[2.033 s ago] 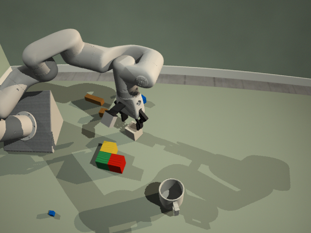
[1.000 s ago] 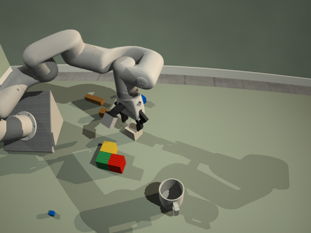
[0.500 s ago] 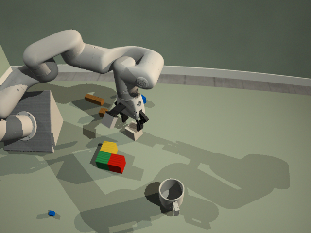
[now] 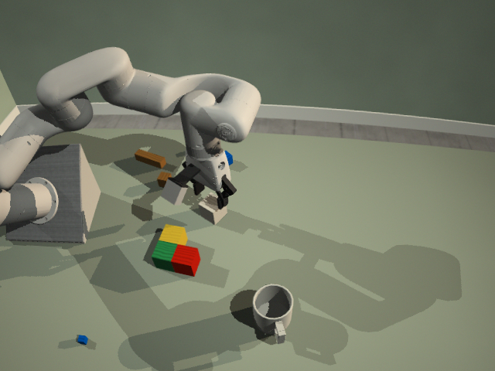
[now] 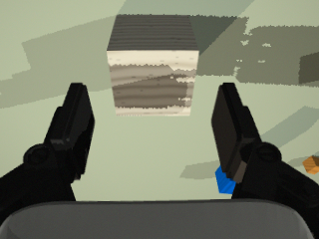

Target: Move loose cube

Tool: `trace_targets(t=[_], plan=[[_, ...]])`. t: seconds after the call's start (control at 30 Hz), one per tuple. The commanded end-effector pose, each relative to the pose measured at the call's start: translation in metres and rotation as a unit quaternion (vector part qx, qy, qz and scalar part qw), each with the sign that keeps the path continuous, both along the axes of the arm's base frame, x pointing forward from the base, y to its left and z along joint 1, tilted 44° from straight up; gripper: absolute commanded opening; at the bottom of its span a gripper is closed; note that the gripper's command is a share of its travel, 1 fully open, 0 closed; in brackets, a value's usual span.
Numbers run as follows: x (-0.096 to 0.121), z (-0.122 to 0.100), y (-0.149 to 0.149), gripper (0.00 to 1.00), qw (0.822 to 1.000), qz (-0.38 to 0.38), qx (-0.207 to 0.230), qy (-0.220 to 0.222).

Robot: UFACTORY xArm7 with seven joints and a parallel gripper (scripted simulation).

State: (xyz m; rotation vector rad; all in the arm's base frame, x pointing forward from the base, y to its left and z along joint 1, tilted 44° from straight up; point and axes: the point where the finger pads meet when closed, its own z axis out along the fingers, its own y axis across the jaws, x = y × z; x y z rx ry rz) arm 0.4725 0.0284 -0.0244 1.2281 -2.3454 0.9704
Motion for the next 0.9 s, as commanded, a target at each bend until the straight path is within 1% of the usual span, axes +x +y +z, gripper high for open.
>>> trace_targets(t=[0.0,0.3,0.87], plan=[[0.001,0.000,0.001,0.80,1.000,0.001,0.000,-0.001],[0.001,-0.004,-0.003,0.80,1.000,0.001,0.000,-0.001],[0.002,-0.020,-0.019,0.80,1.000,0.001,0.000,-0.001]])
